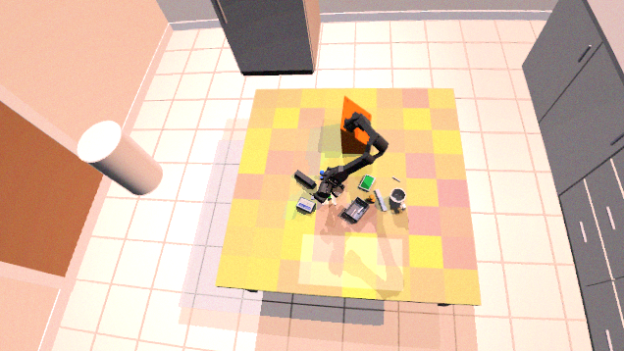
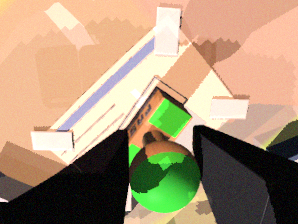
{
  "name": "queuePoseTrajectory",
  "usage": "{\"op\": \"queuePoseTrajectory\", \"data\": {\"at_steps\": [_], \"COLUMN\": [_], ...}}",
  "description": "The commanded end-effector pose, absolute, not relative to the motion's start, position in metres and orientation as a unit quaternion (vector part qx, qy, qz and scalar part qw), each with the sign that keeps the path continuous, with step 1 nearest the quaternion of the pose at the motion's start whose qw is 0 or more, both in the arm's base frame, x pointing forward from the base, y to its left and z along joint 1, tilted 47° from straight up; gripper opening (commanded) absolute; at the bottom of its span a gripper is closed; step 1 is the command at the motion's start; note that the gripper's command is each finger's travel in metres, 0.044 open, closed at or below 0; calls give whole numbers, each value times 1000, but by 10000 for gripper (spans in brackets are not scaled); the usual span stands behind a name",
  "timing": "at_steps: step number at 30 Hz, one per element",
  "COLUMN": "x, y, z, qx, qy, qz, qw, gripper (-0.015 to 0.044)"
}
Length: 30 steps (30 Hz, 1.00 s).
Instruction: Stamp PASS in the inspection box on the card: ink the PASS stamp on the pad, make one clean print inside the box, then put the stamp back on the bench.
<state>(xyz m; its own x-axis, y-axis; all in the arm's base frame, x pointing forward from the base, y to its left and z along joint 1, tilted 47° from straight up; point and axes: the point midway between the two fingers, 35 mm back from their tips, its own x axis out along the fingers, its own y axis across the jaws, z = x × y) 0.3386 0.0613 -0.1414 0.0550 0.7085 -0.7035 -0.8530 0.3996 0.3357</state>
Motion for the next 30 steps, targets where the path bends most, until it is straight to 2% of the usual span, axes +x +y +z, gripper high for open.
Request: {"op": "queuePoseTrajectory", "data": {"at_steps": [1,30], "x": [338,338], "y": [65,60], "z": [-143,-138], "qx": [-87,-87], "qy": [422,422], "qz": [544,544], "qw": [720,720], "gripper": [0,0]}}
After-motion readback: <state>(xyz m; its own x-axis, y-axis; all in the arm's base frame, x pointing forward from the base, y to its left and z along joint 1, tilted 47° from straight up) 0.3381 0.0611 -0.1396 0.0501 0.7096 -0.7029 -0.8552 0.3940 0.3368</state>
